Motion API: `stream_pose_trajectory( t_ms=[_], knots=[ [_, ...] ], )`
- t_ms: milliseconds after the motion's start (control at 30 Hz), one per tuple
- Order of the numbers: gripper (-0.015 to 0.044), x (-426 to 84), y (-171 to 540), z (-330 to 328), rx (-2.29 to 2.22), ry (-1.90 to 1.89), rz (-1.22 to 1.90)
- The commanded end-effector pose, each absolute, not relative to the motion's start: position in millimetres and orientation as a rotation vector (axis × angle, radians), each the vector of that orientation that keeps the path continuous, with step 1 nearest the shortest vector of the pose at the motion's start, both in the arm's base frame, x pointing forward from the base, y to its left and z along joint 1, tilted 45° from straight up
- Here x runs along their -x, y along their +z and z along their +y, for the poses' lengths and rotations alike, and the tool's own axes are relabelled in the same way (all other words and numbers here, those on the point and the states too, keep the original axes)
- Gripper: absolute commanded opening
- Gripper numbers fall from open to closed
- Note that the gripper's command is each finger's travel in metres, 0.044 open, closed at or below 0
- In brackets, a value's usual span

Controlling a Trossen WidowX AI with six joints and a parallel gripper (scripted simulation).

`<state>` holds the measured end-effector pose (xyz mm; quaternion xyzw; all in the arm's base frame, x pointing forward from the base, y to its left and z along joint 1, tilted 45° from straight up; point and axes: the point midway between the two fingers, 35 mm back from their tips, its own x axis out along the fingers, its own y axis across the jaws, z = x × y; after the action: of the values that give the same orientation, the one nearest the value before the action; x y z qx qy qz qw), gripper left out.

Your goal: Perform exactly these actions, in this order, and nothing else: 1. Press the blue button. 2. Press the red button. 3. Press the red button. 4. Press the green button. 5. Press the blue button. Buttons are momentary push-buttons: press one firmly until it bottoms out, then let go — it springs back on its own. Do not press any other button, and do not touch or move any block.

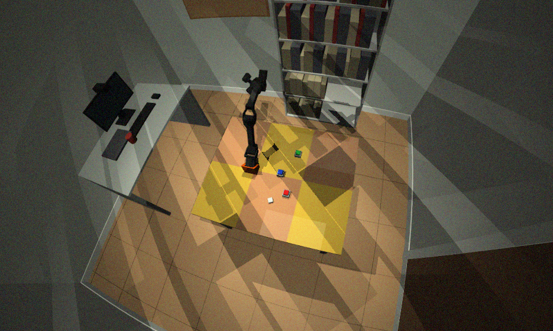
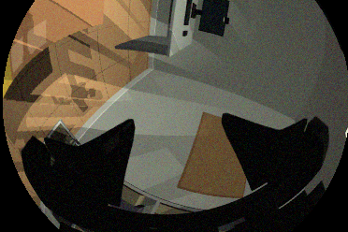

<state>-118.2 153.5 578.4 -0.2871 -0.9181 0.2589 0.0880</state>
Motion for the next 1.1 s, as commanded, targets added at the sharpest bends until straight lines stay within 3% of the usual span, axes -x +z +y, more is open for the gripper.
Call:
stream_pose_trajectory(
  t_ms=[0, 233, 500, 800, 1067],
  knots=[
    [0.04, 81.2, 546.6, 212.8, 1.068, 1.101, -2.46],
    [0.04, -21.8, 478.0, 279.9, 1.316, 1.531, -1.752],
    [0.04, -150.7, 390.1, 283.4, 1.314, 1.71, -0.878],
    [0.04, -264.8, 285.0, 206.7, 1.017, 1.603, 0.03],
    [0.04, -305.3, 193.1, 93.3, 0.535, 1.304, 0.705]
  ],
)
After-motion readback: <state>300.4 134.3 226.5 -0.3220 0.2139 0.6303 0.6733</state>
